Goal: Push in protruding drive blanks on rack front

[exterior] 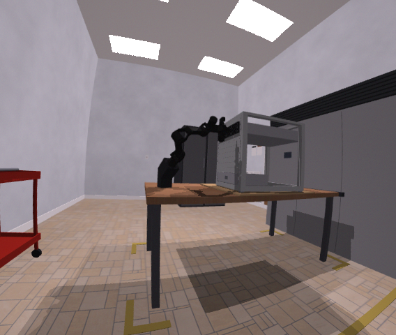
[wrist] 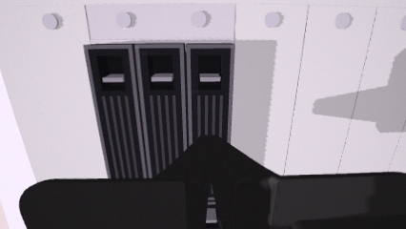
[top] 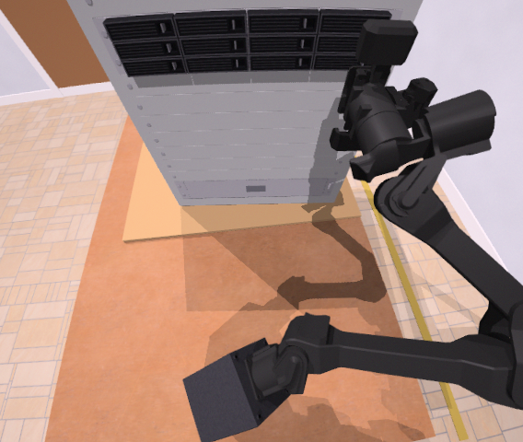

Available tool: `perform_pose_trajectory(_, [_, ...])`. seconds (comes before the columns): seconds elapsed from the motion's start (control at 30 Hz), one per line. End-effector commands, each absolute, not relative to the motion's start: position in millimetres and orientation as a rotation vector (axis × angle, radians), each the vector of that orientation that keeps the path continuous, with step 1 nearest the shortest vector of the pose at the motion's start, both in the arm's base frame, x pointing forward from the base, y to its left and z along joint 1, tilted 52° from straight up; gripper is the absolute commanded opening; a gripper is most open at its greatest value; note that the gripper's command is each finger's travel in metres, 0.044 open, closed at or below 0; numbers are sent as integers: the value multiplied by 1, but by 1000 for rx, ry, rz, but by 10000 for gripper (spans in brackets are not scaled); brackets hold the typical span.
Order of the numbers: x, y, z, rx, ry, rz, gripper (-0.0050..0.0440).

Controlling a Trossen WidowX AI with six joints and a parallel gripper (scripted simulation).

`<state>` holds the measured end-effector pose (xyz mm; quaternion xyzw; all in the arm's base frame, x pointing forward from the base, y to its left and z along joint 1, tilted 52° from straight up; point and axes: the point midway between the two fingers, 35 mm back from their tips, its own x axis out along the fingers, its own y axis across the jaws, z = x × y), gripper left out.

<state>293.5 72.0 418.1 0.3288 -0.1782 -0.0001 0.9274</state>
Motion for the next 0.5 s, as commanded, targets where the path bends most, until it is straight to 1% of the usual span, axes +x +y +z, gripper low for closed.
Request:
perform_pose_trajectory(0.0, [276, 75, 412, 674, -366, 2, -50])
perform_pose_trajectory(0.47, [251, 78, 404, 674, -366, 2, -50])
